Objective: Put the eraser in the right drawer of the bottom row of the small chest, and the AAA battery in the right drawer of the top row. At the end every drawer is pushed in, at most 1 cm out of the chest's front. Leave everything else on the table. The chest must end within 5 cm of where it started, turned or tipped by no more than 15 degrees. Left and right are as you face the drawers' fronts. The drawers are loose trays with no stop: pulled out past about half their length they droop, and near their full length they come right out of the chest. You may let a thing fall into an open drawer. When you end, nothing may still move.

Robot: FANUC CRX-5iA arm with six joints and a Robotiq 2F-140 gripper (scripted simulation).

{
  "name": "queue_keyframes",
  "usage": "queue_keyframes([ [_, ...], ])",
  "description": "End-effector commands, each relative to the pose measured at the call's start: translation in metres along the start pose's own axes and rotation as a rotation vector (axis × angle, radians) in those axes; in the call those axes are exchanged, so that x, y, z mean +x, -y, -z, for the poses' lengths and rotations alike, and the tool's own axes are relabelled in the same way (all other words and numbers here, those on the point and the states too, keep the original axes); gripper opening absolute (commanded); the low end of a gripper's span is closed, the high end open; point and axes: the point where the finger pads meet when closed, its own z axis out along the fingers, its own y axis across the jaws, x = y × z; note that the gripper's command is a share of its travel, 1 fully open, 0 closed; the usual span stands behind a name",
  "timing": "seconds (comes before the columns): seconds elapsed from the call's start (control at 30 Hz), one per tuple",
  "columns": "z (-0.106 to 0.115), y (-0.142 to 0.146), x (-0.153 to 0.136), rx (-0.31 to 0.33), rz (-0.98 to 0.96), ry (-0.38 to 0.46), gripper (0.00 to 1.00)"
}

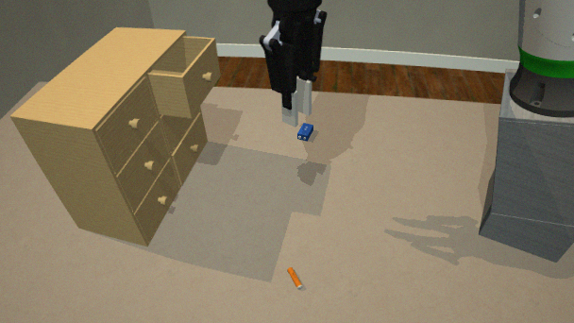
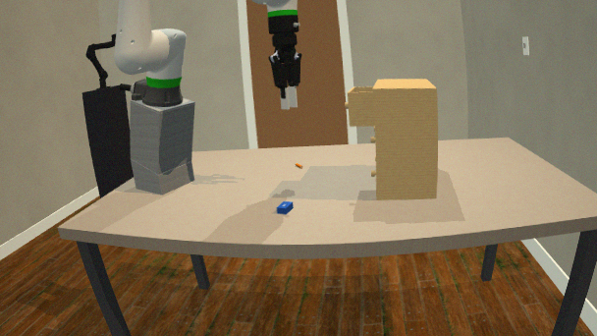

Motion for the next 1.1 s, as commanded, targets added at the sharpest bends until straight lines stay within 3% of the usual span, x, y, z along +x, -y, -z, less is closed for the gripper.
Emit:
queue_keyframes([
  [0.0,-0.044,-0.035,0.003,0.047,-0.125,0.017,0.2],
  [0.03,-0.044,-0.035,0.003,0.047,-0.125,0.017,0.2],
  [0.07,-0.061,-0.049,0.01,0.044,-0.171,0.02,0.2],
  [0.13,-0.061,-0.049,0.01,0.044,-0.171,0.02,0.2],
  [0.17,-0.077,-0.063,0.018,0.041,-0.215,0.022,0.2],
  [0.23,-0.077,-0.063,0.018,0.041,-0.215,0.022,0.2],
  [0.33,-0.107,-0.087,0.038,0.031,-0.293,0.025,0.2],
  [0.43,-0.107,-0.087,0.038,0.031,-0.293,0.025,0.2],
  [0.5,-0.131,-0.107,0.057,0.021,-0.357,0.024,0.2],
  [0.57,-0.131,-0.107,0.057,0.021,-0.357,0.024,0.2],
  [0.73,-0.162,-0.131,0.087,0.006,-0.435,0.019,0.2],
  [1.07,-0.17,-0.137,0.096,0.002,-0.456,0.016,0.15],
])
